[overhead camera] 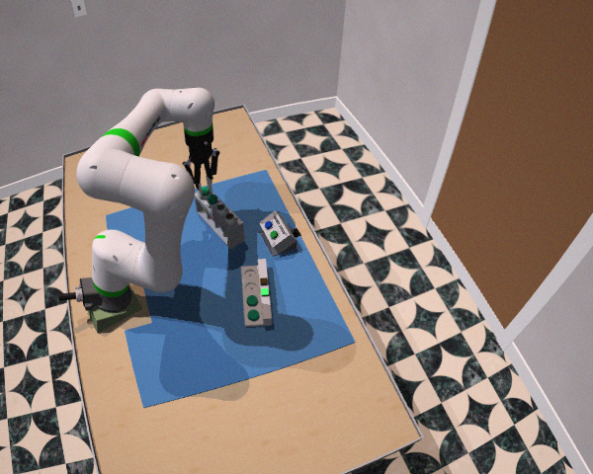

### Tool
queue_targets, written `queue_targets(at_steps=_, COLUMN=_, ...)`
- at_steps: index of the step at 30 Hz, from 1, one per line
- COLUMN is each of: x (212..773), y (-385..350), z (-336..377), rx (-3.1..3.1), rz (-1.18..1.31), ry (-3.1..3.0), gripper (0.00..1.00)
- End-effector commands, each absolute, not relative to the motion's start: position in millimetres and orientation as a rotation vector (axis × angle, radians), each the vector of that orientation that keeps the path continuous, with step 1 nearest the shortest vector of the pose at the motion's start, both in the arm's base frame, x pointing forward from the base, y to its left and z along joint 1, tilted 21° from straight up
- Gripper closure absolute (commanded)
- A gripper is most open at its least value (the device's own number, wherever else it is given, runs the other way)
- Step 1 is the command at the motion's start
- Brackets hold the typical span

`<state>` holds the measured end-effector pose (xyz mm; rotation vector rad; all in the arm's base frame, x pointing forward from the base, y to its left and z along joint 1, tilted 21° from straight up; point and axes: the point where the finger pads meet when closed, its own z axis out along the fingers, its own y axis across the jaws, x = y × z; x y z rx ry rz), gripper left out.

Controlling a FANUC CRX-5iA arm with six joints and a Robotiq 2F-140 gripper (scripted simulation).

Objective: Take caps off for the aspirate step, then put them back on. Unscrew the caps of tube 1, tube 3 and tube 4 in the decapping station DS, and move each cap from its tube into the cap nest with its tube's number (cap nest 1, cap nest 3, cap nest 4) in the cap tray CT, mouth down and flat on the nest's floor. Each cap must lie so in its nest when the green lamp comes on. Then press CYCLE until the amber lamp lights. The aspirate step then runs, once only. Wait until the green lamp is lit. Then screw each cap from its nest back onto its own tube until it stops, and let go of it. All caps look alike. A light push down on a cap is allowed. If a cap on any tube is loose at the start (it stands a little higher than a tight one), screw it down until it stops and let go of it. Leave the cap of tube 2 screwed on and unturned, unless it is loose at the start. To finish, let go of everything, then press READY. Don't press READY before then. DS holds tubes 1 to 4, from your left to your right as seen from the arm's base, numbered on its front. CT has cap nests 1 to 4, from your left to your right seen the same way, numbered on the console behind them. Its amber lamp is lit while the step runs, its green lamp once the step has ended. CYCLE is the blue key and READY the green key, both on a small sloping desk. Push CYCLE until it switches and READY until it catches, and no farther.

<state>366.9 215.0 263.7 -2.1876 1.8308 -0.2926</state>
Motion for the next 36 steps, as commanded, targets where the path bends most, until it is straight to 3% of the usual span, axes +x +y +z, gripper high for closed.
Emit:
queue_targets(at_steps=1, x=366.6, y=215.3, z=263.2, rx=-1.931, rz=-0.278, ry=2.066, gripper=1.00)
queue_targets(at_steps=15, x=366.6, y=215.3, z=263.0, rx=-1.709, rz=-0.233, ry=2.235, gripper=1.00)
queue_targets(at_steps=16, x=366.6, y=215.3, z=263.0, rx=-1.709, rz=-0.233, ry=2.235, gripper=0.65)
queue_targets(at_steps=26, x=366.6, y=215.3, z=263.0, rx=-1.709, rz=-0.233, ry=2.235, gripper=0.65)
queue_targets(at_steps=36, x=366.5, y=215.3, z=263.5, rx=-2.241, rz=-0.343, ry=1.767, gripper=0.65)
